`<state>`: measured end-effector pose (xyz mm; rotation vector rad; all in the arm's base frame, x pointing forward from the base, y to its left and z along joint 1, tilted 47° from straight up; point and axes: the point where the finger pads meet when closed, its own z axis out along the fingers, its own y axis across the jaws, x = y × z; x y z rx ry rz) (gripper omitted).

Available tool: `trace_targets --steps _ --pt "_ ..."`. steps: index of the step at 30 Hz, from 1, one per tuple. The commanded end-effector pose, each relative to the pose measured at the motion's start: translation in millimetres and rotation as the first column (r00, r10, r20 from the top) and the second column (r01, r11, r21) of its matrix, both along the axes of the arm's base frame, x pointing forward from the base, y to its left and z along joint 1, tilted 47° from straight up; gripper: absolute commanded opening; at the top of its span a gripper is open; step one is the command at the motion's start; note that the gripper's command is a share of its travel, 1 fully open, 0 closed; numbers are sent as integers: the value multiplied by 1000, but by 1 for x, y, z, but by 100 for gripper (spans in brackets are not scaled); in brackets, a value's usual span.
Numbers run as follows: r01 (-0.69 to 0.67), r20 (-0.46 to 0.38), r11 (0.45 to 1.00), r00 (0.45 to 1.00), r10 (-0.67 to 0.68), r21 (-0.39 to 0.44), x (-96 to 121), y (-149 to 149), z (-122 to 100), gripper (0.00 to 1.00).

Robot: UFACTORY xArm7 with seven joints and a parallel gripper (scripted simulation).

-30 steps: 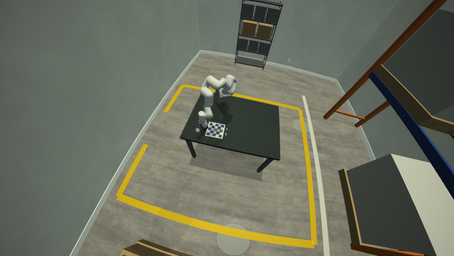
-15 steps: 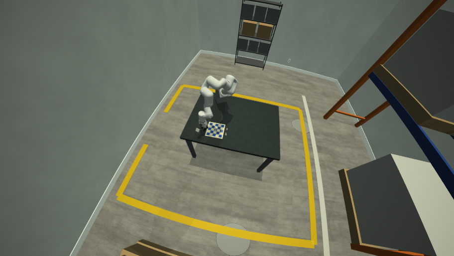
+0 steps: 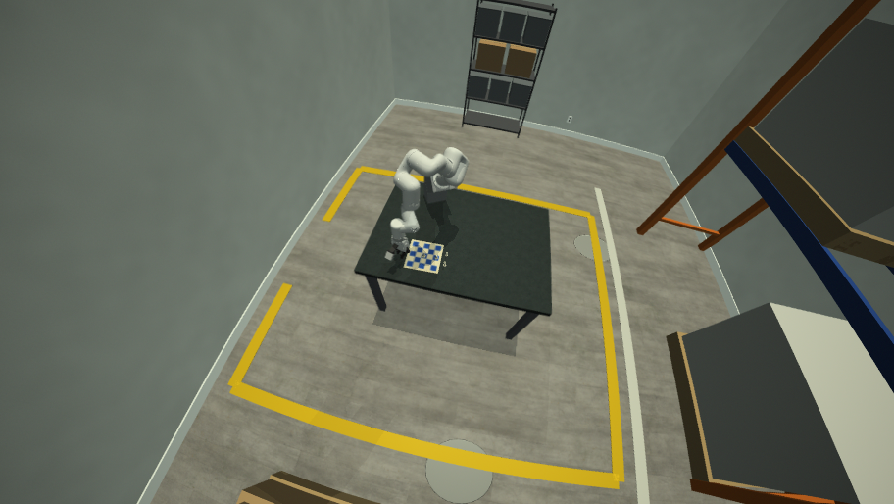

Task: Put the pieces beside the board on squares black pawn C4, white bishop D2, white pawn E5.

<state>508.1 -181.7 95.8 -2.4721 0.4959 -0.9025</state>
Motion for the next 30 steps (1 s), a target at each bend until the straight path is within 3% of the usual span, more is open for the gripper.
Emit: trace_targets --steps 1,30 --pt "2 1 1000 1000 -2 -1 0 -1 0 34" --pt "2 1 1000 1000 -2 -1 12 4 -12 34"
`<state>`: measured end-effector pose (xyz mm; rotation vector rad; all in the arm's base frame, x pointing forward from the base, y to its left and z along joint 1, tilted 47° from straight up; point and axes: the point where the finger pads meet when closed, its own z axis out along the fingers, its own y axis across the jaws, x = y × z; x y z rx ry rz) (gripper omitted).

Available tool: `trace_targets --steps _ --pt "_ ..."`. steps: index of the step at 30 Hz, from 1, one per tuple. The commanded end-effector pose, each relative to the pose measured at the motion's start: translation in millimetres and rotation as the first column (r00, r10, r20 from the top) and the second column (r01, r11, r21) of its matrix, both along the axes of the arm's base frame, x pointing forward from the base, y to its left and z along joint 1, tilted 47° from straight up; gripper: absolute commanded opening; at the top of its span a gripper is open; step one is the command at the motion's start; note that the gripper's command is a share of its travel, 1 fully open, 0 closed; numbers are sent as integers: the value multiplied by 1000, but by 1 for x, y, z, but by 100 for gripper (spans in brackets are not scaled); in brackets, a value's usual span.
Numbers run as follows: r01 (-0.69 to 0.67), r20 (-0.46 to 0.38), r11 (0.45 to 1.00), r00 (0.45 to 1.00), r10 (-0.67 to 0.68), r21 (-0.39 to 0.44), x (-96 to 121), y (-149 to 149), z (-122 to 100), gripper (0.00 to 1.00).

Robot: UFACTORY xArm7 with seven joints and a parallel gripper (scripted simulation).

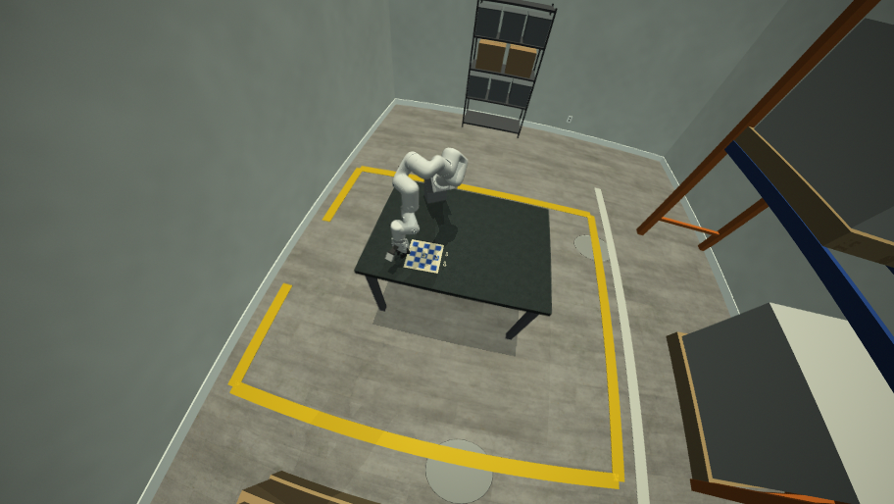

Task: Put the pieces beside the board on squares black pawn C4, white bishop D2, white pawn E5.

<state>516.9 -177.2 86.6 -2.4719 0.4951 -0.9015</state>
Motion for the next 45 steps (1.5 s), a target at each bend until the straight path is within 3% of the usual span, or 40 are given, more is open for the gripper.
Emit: trace_targets --steps 1,45 --pt "3 1 1000 1000 -3 -2 5 0 -4 34" --pt "3 1 1000 1000 -3 -2 13 4 -13 34"
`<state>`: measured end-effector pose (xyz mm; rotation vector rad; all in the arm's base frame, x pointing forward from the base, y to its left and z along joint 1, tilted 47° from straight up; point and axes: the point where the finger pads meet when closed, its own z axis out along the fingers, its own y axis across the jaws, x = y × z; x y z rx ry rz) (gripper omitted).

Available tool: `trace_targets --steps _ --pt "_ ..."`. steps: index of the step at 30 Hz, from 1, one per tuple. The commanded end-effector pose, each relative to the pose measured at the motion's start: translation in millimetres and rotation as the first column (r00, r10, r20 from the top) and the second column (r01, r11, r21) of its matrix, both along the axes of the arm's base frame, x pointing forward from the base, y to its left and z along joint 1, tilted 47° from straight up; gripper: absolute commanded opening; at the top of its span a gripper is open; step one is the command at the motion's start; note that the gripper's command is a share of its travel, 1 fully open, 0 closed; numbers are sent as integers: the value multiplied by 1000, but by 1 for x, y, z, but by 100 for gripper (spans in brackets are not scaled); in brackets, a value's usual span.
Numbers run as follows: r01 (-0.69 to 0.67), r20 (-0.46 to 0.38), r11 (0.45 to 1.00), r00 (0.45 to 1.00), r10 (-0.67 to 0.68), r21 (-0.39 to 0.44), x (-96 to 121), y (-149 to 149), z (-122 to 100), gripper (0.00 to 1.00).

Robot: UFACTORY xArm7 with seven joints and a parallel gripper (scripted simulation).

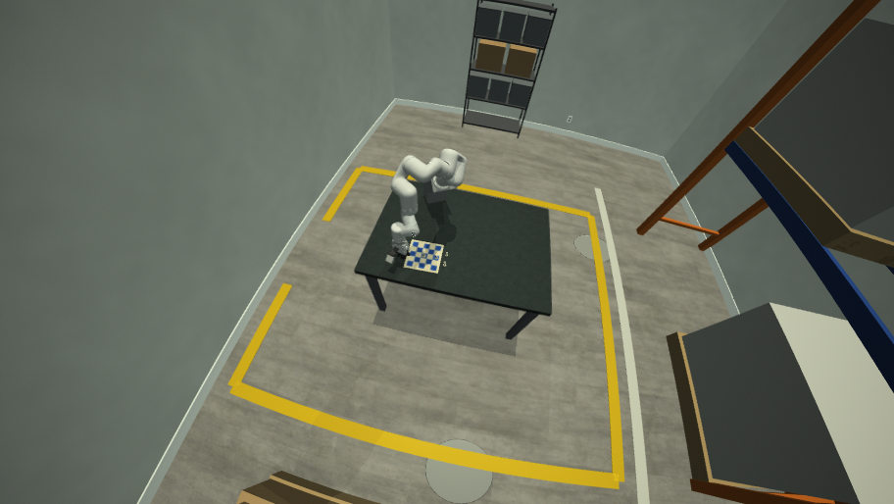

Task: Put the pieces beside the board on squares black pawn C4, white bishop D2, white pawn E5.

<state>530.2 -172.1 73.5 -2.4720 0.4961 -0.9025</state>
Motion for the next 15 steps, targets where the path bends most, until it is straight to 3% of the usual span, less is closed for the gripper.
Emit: trace_targets --steps 1,5,6,15 --pt "2 1 1000 1000 -2 -1 0 -1 0 34" --pt "2 1 1000 1000 -2 -1 0 -1 0 34" --pt "2 1 1000 1000 -2 -1 0 -1 0 0" --pt "2 1 1000 1000 -2 -1 0 -1 0 0"
